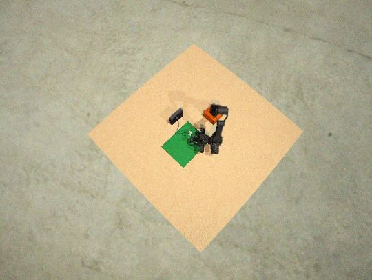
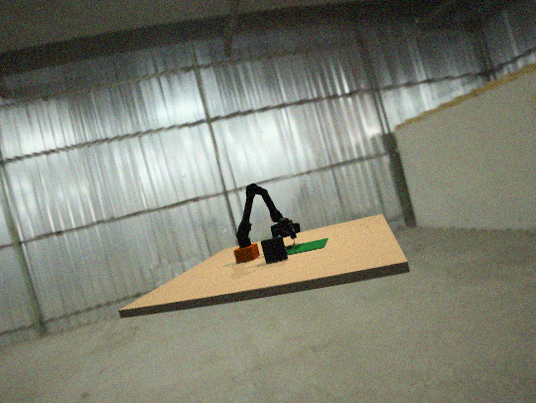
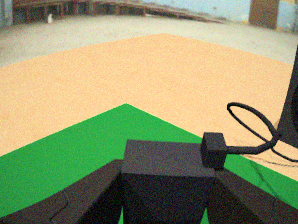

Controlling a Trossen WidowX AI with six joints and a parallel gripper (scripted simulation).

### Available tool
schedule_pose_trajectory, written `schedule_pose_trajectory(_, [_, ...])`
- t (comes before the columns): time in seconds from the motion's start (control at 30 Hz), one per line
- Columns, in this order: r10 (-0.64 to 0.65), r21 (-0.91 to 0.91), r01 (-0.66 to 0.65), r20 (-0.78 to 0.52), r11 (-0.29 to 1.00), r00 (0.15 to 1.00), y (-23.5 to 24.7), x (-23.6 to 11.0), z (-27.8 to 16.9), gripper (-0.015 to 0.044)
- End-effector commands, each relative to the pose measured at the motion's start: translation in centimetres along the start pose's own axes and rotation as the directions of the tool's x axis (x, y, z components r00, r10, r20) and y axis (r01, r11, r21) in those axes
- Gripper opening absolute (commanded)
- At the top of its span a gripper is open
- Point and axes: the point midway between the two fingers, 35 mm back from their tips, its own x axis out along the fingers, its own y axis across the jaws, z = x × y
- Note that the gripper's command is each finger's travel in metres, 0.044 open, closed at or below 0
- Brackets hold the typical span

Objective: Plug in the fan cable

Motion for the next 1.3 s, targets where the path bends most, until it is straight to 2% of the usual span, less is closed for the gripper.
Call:
schedule_pose_trajectory(0.0, [0.000,-0.004,0.000,0.001,1.000,1.000,-0.1,0.0,-0.1,0.0000])
schedule_pose_trajectory(1.27, [0.000,-0.001,0.000,0.000,1.000,1.000,-0.2,0.6,-3.0,0.0000])
